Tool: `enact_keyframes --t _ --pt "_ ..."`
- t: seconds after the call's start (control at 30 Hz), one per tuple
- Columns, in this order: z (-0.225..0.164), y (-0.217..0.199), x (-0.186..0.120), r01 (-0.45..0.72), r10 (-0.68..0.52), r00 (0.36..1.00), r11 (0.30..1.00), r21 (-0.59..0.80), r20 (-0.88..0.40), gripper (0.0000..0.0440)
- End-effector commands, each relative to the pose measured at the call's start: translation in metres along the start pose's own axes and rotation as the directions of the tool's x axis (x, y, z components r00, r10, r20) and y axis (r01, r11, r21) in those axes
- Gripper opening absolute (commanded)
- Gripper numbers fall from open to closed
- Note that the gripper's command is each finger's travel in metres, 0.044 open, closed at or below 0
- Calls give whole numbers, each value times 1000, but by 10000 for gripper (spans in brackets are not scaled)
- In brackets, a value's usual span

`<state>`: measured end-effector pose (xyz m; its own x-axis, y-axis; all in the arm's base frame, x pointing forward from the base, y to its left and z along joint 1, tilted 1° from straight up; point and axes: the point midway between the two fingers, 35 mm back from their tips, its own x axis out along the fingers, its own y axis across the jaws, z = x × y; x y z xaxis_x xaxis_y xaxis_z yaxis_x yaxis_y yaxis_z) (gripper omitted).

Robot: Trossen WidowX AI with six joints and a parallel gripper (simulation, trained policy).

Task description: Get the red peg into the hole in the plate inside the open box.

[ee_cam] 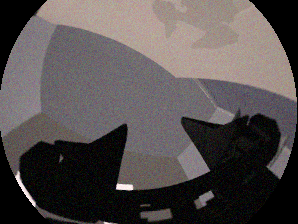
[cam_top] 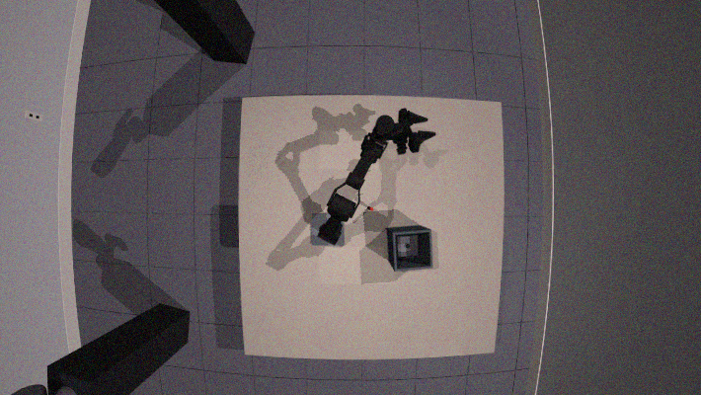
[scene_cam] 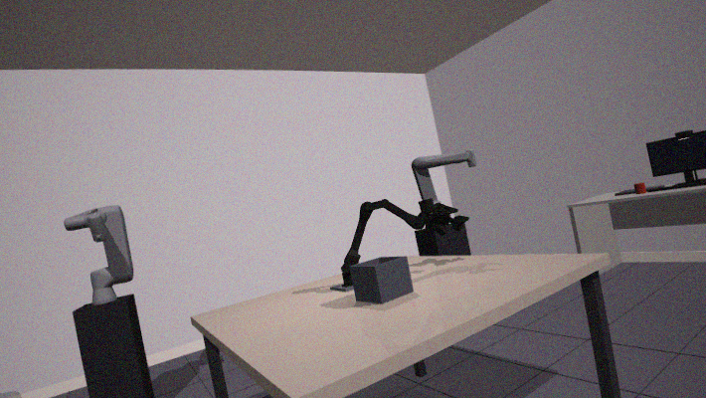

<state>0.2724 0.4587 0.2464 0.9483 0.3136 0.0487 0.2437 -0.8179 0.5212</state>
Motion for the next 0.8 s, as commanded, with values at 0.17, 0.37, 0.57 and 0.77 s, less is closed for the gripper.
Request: enact_keyframes --t 0.17,0.37,0.57,0.77 --pt "8 15 22 75 -70 997 979 -189 30 440" --pt "20 33 40 168 -146 985 918 -358 89 440" --pt "31 58 51 281 -231 959 821 -496 161 440" --pt "45 88 50 409 -323 912 695 -591 252 440"
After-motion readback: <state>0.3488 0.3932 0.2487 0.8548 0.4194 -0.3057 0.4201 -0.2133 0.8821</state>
